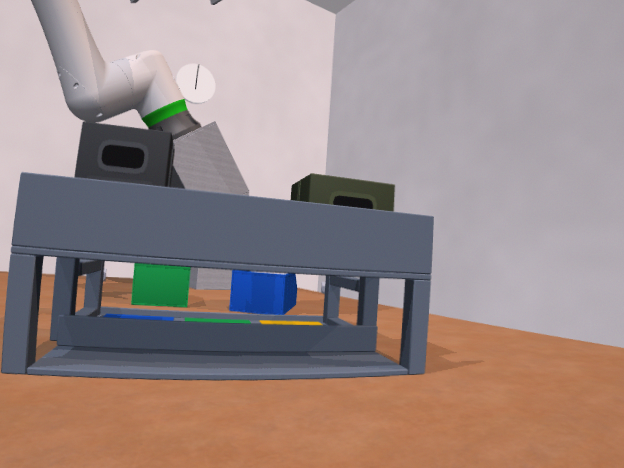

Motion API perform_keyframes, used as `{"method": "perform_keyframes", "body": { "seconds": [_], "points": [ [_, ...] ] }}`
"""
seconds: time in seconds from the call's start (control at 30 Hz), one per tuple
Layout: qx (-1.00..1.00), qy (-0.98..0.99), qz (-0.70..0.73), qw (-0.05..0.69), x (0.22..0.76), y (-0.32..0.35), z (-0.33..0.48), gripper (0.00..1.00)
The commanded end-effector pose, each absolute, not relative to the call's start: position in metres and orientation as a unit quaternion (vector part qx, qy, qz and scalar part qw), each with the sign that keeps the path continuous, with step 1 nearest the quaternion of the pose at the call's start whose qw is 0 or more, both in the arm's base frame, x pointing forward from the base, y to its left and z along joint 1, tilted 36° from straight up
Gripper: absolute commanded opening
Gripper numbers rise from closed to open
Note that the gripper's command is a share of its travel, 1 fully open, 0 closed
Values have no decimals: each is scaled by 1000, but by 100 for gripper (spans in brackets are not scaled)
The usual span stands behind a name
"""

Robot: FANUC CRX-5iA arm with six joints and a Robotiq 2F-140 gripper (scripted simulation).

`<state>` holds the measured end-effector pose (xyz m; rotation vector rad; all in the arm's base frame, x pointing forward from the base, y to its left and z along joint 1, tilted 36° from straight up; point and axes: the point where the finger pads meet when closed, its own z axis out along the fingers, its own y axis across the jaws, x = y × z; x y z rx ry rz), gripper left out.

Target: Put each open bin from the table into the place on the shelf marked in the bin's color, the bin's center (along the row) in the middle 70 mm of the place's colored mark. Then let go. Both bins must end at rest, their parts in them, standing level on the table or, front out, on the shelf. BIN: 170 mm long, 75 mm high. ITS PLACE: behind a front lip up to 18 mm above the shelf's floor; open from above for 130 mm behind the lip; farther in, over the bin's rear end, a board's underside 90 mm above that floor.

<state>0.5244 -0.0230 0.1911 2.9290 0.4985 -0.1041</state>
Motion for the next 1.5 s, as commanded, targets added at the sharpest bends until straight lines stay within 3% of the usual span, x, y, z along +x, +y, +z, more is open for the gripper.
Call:
{"method": "perform_keyframes", "body": {
  "seconds": [0.0, 0.67, 1.47],
  "points": [
    [962, 241, -46, 117, 535, -31, 159, 100],
    [798, 551, -137, 201, 555, -47, 38, 100],
    [461, 833, -242, 189, 539, -30, -96, 100]
  ]
}}
